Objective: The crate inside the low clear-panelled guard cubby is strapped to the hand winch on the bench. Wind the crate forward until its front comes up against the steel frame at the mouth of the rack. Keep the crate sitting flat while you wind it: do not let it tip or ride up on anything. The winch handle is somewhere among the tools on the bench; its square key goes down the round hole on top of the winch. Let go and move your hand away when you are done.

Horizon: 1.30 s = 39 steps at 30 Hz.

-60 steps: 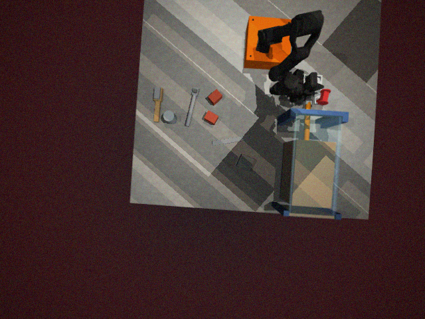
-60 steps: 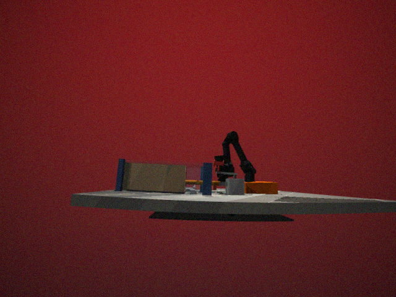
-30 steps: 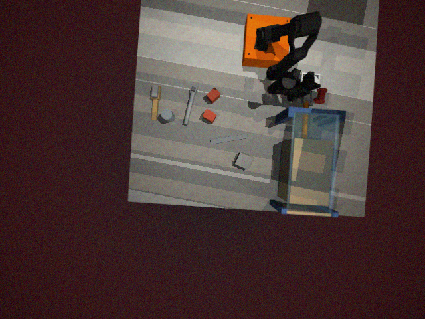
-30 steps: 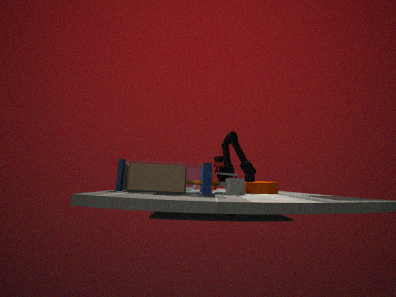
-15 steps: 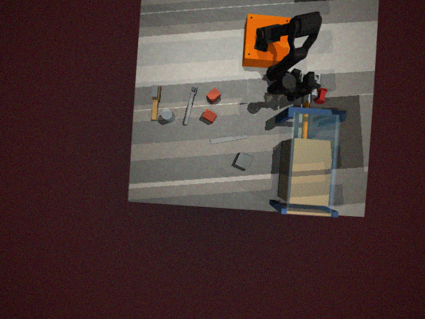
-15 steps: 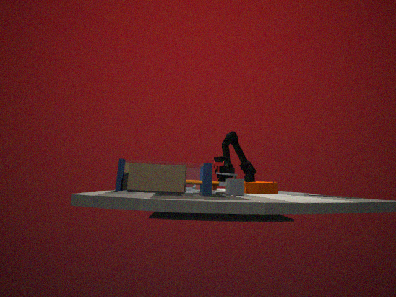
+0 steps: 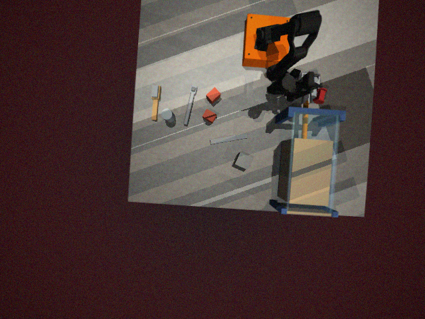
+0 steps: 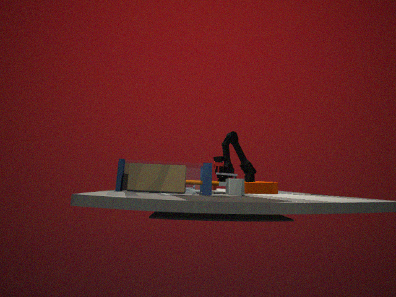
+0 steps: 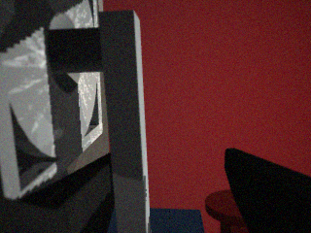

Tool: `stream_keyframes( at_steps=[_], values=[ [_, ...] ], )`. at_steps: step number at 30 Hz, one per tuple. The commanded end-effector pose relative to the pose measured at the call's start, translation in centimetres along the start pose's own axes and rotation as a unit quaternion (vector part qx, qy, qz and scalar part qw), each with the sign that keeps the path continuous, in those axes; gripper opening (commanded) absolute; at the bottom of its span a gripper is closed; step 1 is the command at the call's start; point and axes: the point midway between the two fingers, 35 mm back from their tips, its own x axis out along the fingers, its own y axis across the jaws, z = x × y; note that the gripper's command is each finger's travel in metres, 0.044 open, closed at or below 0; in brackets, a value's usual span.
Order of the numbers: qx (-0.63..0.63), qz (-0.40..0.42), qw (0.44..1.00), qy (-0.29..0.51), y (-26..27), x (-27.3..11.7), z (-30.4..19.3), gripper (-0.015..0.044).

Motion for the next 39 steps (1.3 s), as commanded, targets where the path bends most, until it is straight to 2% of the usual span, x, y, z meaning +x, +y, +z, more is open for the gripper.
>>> stream_keyframes(
  at_steps=[1, 11, 16, 23, 39],
  values=[
    [-0.001, 0.015, 1.000, 0.015, 1.1, -1.4, -0.7, 0.0240],
    [-0.009, 0.025, 0.997, 0.068, 2.3, -7.7, -0.3, 0.0240],
    [-0.079, 0.017, 0.991, 0.106, 1.0, -10.1, -0.4, 0.0240],
    [-0.018, 0.004, 0.992, 0.121, 0.6, -10.6, 0.8, 0.0240],
    [-0.015, 0.004, 0.992, 0.121, 0.6, -10.6, 0.8, 0.0240]
  ],
)
